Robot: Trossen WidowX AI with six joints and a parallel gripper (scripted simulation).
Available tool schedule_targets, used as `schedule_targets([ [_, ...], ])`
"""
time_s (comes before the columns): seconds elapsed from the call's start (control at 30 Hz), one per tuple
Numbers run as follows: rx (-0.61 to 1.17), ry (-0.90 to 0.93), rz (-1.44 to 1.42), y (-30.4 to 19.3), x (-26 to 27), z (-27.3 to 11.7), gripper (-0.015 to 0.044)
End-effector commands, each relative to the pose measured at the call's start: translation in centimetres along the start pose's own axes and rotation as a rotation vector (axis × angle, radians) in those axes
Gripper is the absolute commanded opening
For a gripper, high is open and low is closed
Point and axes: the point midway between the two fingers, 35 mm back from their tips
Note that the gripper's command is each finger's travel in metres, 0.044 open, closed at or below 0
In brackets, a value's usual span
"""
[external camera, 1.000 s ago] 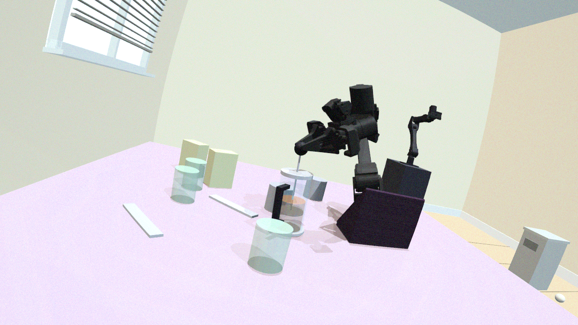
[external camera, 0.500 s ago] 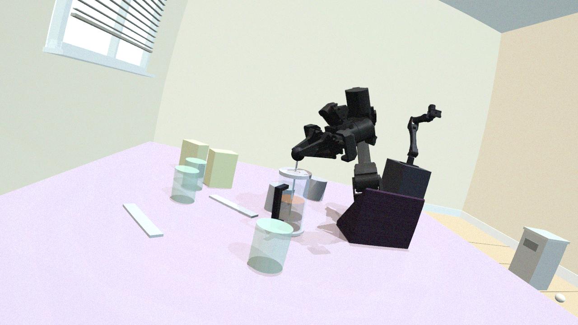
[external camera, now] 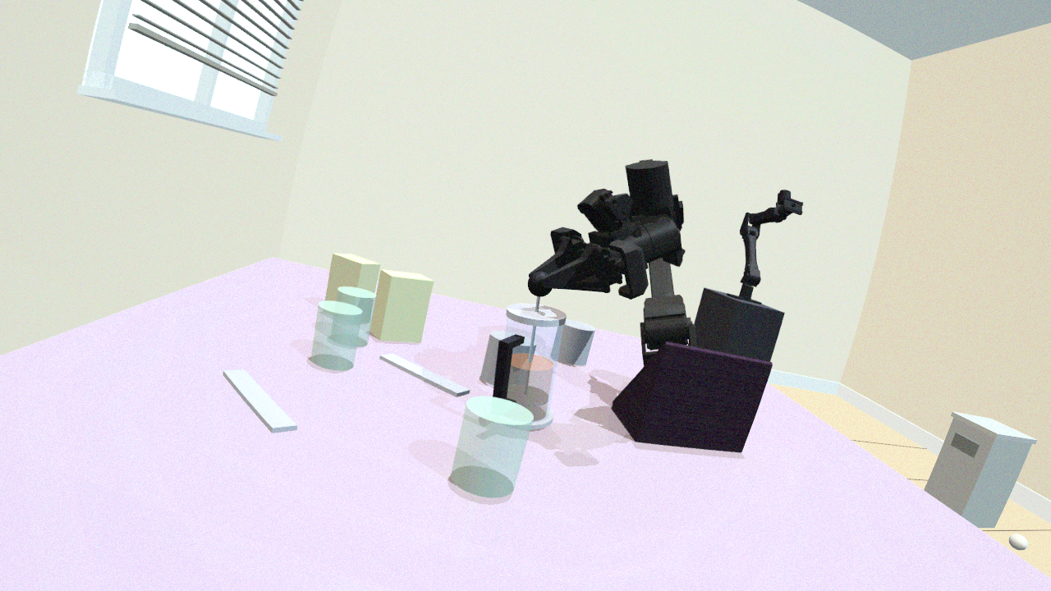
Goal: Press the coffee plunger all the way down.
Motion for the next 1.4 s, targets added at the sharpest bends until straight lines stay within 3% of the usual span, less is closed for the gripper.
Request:
schedule_targets([
  [0.0, 0.023, -0.009, -0.027, -0.85, -0.09, 0.40, 0.0126],
  [1.17, 0.008, -0.005, -0.014, -0.23, 0.22, 0.36, 0.0126],
  [1.37, 0.008, -0.005, -0.014, -0.23, 0.22, 0.36, 0.0283],
])
Point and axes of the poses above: the point midway between the two fingers, 35 mm back from their tips, its own z axis out along the fingers, its own x axis across the jaws, y = z × x, and after that the axes turned 5 degrees about z, right-handed
